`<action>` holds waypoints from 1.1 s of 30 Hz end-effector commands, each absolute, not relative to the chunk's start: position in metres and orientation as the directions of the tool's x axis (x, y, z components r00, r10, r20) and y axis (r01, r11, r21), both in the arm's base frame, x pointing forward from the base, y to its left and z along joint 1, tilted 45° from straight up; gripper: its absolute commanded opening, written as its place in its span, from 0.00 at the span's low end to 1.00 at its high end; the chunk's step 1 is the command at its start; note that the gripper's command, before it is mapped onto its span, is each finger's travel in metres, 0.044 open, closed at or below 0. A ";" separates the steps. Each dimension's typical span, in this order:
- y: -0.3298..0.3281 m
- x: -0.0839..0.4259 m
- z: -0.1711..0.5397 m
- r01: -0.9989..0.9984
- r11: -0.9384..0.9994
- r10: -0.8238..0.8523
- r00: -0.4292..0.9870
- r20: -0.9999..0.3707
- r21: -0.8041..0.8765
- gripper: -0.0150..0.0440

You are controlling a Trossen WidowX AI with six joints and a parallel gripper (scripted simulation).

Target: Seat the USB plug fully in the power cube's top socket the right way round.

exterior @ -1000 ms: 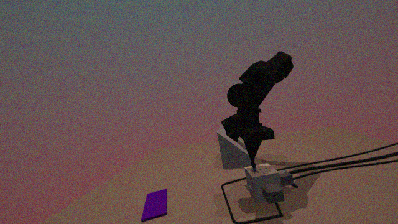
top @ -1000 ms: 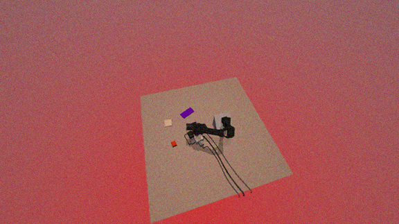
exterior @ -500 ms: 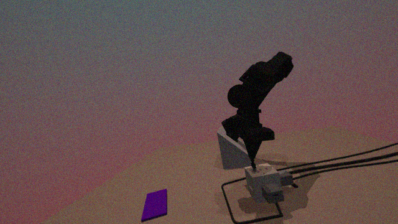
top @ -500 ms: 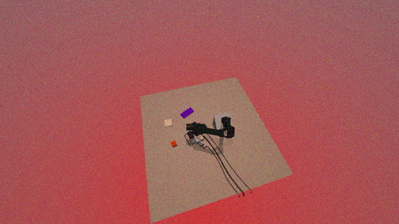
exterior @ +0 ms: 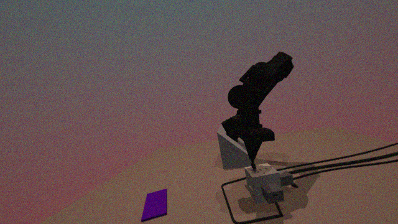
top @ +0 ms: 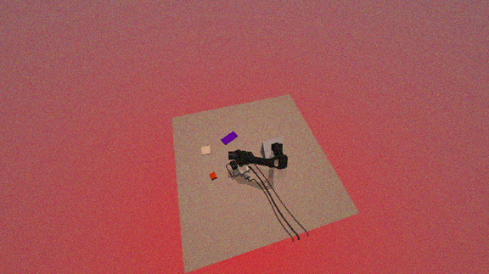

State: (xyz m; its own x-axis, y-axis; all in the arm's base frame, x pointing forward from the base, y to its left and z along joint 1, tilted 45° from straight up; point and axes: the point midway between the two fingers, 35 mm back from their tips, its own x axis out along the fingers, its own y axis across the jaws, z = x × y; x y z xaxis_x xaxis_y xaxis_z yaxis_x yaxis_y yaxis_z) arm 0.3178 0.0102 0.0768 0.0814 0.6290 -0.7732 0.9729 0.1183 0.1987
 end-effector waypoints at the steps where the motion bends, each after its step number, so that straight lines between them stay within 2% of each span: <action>1: 0.011 0.317 0.075 0.974 0.116 0.628 0.079 -0.774 0.194 0.25; 33: 0.013 0.317 0.072 0.974 0.116 0.628 0.079 -0.774 0.194 0.25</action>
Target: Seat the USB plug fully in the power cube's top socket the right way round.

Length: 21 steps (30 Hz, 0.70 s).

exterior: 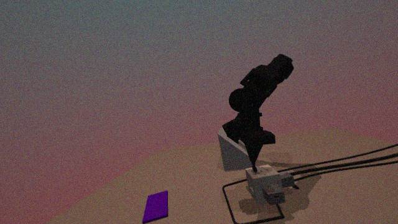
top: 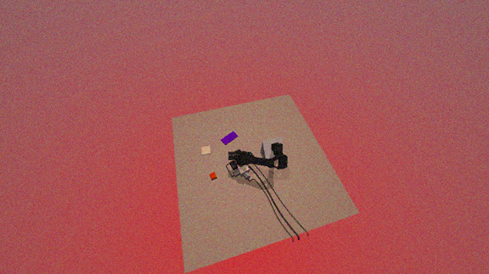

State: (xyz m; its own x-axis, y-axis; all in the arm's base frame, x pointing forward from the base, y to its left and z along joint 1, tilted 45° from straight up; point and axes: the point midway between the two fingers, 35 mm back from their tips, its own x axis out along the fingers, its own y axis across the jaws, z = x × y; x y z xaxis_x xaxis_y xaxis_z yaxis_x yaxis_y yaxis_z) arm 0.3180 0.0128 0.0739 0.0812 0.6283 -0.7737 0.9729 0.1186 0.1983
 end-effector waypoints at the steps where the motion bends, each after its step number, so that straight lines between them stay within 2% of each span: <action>1: 0.013 0.317 0.072 0.974 0.116 0.628 0.079 -0.774 0.194 0.25; 21: 0.015 0.317 0.071 0.974 0.116 0.628 0.079 -0.774 0.194 0.25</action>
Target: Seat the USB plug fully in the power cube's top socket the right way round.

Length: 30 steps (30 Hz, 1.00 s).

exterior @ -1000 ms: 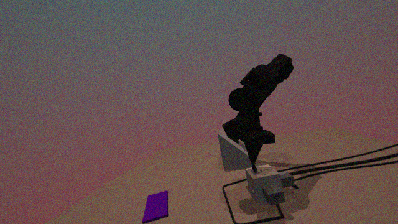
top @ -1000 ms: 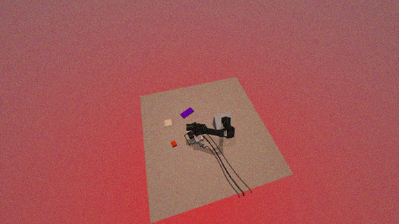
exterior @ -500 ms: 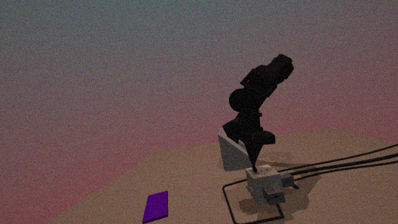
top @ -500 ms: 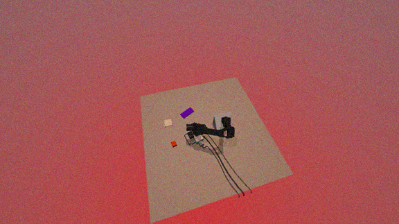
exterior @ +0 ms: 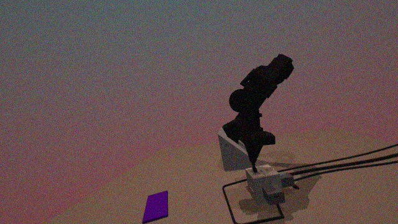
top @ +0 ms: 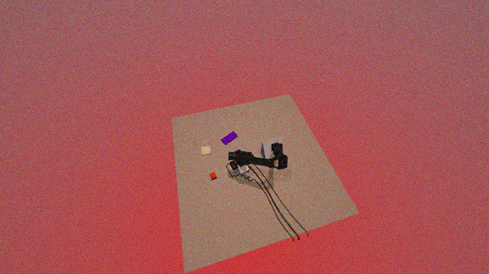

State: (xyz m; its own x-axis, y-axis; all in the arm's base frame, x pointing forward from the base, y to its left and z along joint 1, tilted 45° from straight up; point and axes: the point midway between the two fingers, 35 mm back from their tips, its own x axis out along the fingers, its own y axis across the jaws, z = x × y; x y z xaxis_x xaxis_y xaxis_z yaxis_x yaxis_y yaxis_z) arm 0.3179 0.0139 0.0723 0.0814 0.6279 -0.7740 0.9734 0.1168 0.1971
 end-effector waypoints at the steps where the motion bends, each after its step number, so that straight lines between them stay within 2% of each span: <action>1: 0.015 0.317 0.071 0.974 0.116 0.628 0.079 -0.774 0.194 0.25; 30: 0.017 0.318 0.069 0.974 0.116 0.628 0.079 -0.774 0.194 0.25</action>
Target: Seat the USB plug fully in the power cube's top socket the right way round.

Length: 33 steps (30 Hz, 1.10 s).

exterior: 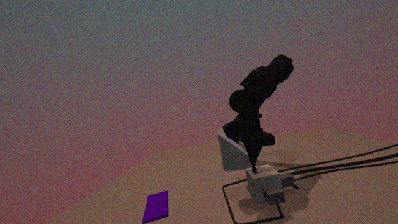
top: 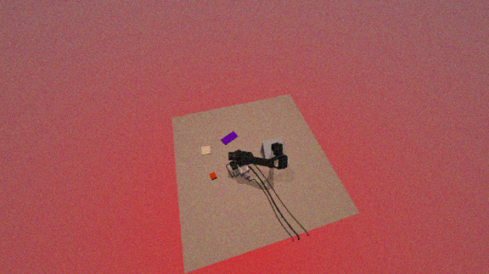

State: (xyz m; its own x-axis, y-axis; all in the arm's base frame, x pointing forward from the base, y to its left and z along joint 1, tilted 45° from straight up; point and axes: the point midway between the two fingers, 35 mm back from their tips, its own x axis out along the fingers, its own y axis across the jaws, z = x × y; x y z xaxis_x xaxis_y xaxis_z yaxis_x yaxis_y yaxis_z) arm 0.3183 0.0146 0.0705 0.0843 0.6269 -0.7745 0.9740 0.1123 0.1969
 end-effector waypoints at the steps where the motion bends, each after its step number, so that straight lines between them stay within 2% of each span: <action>1: 0.017 0.318 0.069 0.974 0.116 0.628 0.079 -0.774 0.194 0.25; 24: 0.017 0.318 0.069 0.974 0.116 0.628 0.079 -0.774 0.194 0.25; 28: 0.014 0.318 0.070 0.974 0.112 0.626 0.085 -0.775 0.197 0.42; 33: 0.014 0.318 0.070 0.974 0.112 0.626 0.085 -0.775 0.197 0.42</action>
